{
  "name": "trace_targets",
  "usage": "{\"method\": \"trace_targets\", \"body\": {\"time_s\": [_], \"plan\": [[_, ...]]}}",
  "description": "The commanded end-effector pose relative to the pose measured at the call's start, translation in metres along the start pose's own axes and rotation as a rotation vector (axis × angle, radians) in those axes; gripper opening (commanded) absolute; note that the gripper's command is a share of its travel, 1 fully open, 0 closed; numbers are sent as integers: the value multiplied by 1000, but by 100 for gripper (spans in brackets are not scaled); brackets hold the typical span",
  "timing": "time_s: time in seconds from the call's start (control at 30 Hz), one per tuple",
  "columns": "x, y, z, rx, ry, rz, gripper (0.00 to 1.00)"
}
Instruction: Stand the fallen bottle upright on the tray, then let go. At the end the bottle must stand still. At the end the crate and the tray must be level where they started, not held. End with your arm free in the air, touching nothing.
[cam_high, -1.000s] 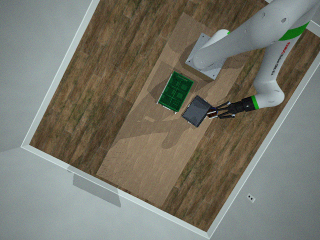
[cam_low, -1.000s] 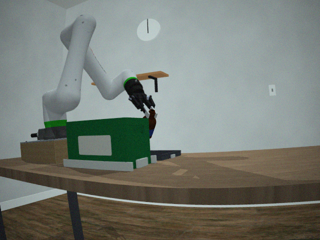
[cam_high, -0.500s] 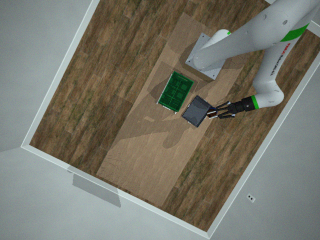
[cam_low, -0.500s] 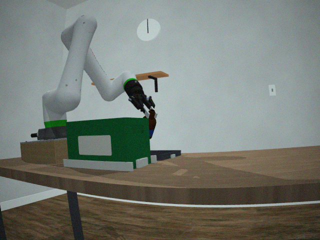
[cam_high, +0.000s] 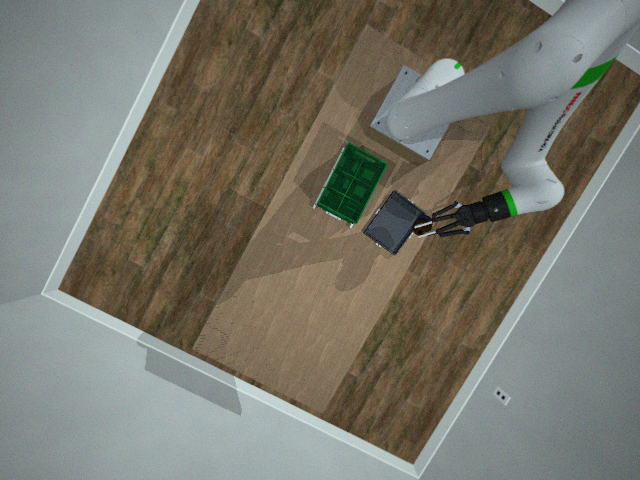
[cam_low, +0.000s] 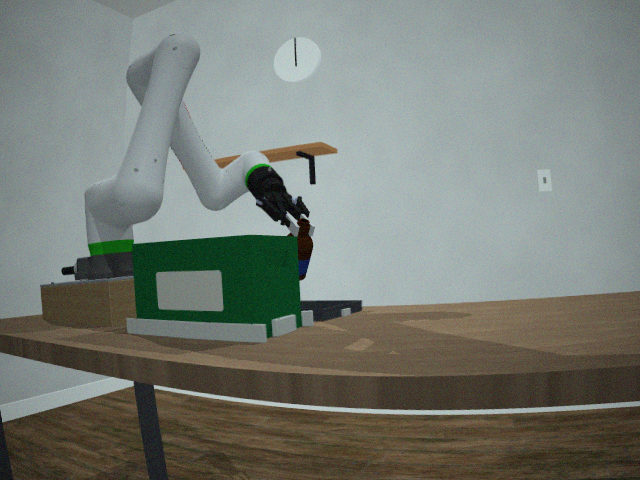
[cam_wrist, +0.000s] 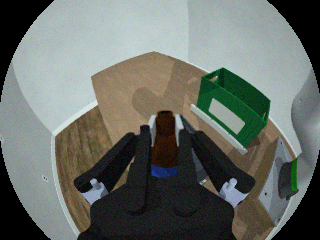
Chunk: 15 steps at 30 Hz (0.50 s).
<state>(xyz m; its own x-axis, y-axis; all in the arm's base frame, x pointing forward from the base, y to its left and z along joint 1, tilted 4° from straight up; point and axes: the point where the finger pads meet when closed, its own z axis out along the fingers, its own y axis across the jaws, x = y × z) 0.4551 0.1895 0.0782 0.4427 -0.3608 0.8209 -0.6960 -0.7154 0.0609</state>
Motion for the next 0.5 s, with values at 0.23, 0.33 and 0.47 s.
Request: {"method": "trace_targets", "body": {"time_s": [0.23,0.33,0.47], "plan": [[-1,-1,-1,3,45,1,0],[-1,-1,-1,5,55,1,0],[-1,-1,-1,5,61,1,0]]}}
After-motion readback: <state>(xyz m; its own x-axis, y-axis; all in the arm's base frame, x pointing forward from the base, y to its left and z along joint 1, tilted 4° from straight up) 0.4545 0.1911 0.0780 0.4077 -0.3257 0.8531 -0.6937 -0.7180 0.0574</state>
